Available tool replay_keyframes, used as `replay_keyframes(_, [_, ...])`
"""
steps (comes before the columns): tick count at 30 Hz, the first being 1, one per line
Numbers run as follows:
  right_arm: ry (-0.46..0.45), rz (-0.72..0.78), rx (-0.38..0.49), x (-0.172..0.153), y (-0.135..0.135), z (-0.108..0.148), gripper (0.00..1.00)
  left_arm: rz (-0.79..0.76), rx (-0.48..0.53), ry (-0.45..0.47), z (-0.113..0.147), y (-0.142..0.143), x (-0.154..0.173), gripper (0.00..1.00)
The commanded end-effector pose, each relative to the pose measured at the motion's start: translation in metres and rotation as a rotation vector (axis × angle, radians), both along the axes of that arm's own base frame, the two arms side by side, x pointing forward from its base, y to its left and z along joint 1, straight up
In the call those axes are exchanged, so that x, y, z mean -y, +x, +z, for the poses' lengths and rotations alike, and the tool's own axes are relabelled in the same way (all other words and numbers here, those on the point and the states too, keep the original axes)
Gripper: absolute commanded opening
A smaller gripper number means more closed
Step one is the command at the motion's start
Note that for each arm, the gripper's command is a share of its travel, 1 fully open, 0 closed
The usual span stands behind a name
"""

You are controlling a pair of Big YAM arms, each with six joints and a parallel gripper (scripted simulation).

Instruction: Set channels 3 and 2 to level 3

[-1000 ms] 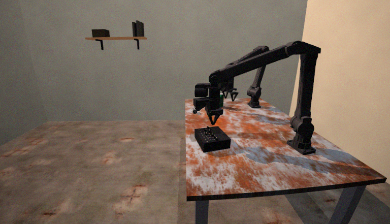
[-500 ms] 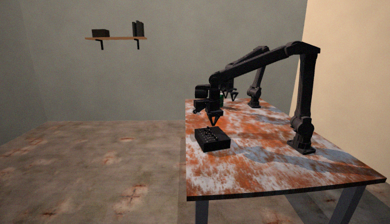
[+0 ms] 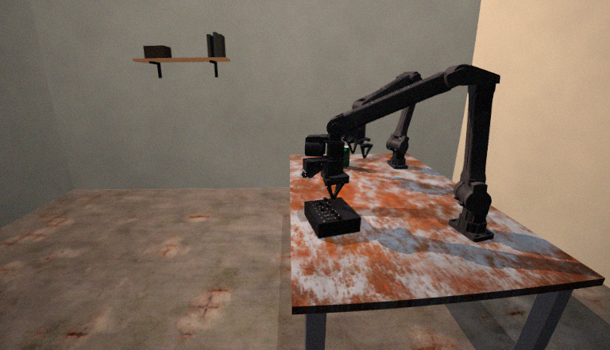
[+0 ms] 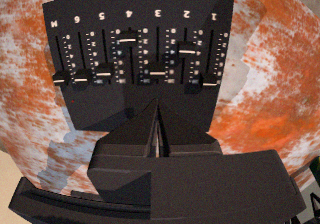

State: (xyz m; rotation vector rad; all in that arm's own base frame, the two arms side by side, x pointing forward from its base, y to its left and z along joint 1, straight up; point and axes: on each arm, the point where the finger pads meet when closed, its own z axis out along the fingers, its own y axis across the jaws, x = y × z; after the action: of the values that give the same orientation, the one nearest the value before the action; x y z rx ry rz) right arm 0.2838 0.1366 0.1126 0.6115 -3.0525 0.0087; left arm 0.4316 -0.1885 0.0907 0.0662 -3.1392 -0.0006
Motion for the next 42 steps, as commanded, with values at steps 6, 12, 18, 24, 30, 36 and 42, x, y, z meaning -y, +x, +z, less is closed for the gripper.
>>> replay_keyframes(6, [0.014, 0.0, 0.03, -0.005, 0.01, 0.011, 1.0, -0.013, 0.044, -0.018, 0.009, 0.011, 0.004, 0.0])
replay_keyframes(12, [0.014, 0.0, 0.03, -0.005, 0.01, 0.011, 1.0, -0.012, 0.021, -0.008, -0.004, 0.008, 0.002, 0.0])
replay_keyframes(18, [0.014, 0.0, 0.03, -0.005, 0.01, 0.011, 1.0, -0.011, 0.029, -0.011, -0.002, 0.01, 0.003, 0.0])
replay_keyframes(24, [0.014, 0.0, 0.03, -0.005, 0.01, 0.011, 1.0, -0.011, 0.024, -0.009, -0.005, 0.009, 0.002, 0.0])
replay_keyframes(30, [0.014, 0.0, 0.03, -0.005, 0.01, 0.011, 1.0, -0.011, 0.024, -0.009, -0.004, 0.009, 0.002, 0.0])
replay_keyframes(36, [0.014, 0.0, 0.03, -0.005, 0.01, 0.011, 1.0, -0.011, 0.024, -0.009, -0.004, 0.009, 0.002, 0.0])
replay_keyframes(42, [0.014, 0.0, 0.03, -0.005, 0.01, 0.011, 1.0, -0.011, 0.024, -0.009, -0.004, 0.009, 0.002, 0.0])
